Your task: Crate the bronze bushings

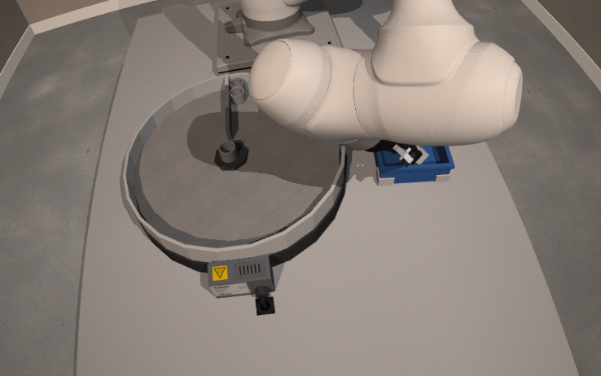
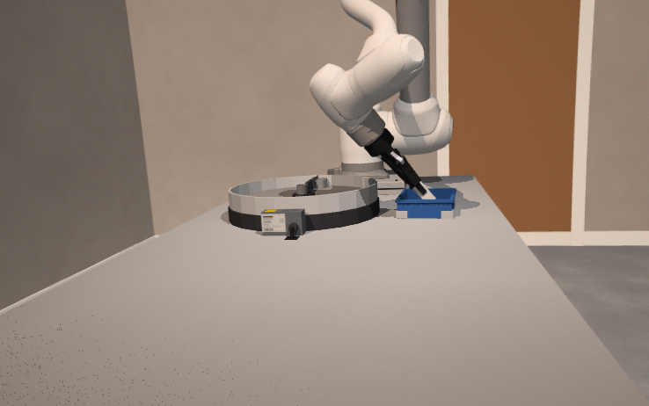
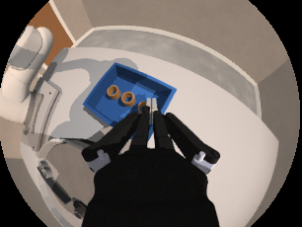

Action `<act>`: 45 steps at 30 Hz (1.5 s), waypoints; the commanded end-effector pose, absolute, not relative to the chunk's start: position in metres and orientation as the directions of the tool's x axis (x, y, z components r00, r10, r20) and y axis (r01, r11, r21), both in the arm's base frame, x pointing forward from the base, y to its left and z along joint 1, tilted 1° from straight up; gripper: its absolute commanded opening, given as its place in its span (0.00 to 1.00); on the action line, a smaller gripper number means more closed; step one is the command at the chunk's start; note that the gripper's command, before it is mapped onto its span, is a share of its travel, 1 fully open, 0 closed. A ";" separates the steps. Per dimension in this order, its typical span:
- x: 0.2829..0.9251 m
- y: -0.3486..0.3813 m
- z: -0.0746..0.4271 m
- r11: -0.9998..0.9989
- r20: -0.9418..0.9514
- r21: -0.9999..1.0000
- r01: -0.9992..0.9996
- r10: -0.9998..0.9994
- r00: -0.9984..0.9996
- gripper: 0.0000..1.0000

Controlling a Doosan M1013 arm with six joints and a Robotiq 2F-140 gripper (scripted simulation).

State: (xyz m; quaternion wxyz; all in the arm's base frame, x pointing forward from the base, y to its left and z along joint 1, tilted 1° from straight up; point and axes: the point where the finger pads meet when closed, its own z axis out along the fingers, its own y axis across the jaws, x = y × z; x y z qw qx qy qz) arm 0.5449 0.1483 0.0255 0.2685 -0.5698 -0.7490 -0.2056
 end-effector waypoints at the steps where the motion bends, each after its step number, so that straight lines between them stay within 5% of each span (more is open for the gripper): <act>1: 0.545 0.148 0.025 0.266 0.637 0.002 0.964 0.743 -0.207 0.00; 45: 0.545 0.148 0.020 0.266 0.637 0.002 0.964 0.743 -0.207 0.00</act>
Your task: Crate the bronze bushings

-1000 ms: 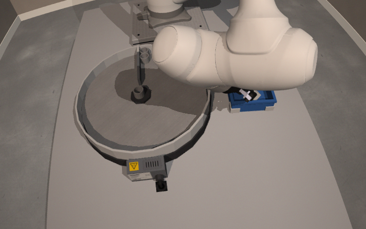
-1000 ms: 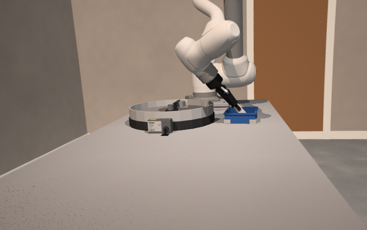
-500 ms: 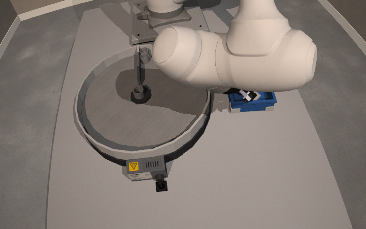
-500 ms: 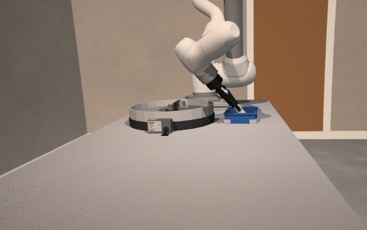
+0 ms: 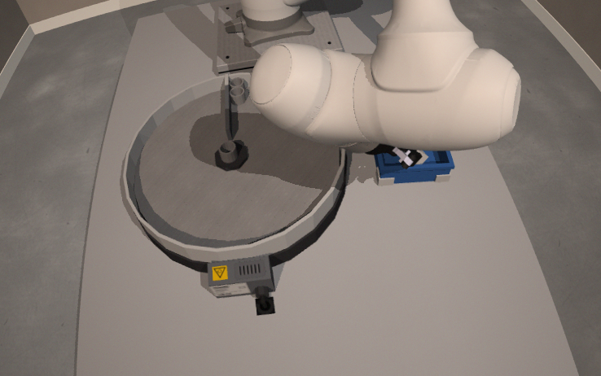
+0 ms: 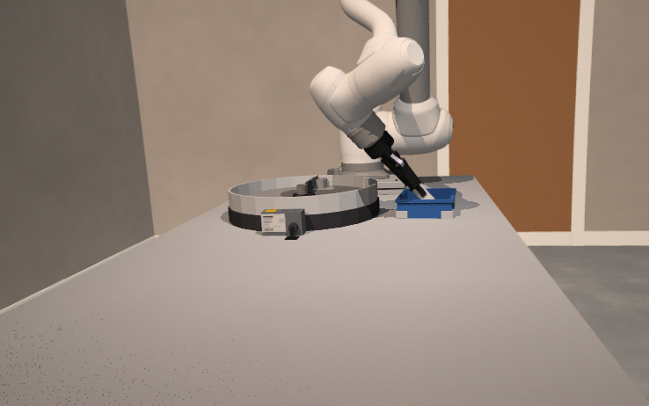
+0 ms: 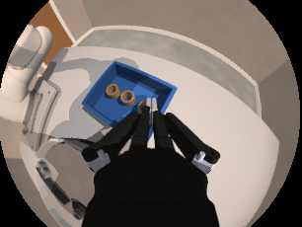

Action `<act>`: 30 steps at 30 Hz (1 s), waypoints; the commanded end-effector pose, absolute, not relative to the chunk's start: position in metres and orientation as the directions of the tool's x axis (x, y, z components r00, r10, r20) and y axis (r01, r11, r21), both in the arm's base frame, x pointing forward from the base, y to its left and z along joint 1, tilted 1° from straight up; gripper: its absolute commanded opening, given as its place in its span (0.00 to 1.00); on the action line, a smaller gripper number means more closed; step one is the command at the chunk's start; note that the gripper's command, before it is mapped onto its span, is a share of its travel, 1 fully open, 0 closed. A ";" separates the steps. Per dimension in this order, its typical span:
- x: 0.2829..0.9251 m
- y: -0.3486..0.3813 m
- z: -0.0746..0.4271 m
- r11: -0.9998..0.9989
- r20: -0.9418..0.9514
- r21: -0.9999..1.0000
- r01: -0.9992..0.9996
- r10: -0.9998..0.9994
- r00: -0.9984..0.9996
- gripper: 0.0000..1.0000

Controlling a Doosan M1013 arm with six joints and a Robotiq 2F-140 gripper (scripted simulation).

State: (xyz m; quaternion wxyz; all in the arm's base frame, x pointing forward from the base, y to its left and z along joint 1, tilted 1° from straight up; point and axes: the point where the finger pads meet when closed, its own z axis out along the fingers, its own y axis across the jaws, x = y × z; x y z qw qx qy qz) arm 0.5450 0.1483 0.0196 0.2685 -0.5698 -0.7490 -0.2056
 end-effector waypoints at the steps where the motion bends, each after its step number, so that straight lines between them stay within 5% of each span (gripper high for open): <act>1: 0.545 0.148 0.020 0.266 0.637 0.002 0.964 0.743 -0.207 0.00; 30: 0.545 0.148 0.020 0.266 0.637 0.002 0.964 0.743 -0.207 0.07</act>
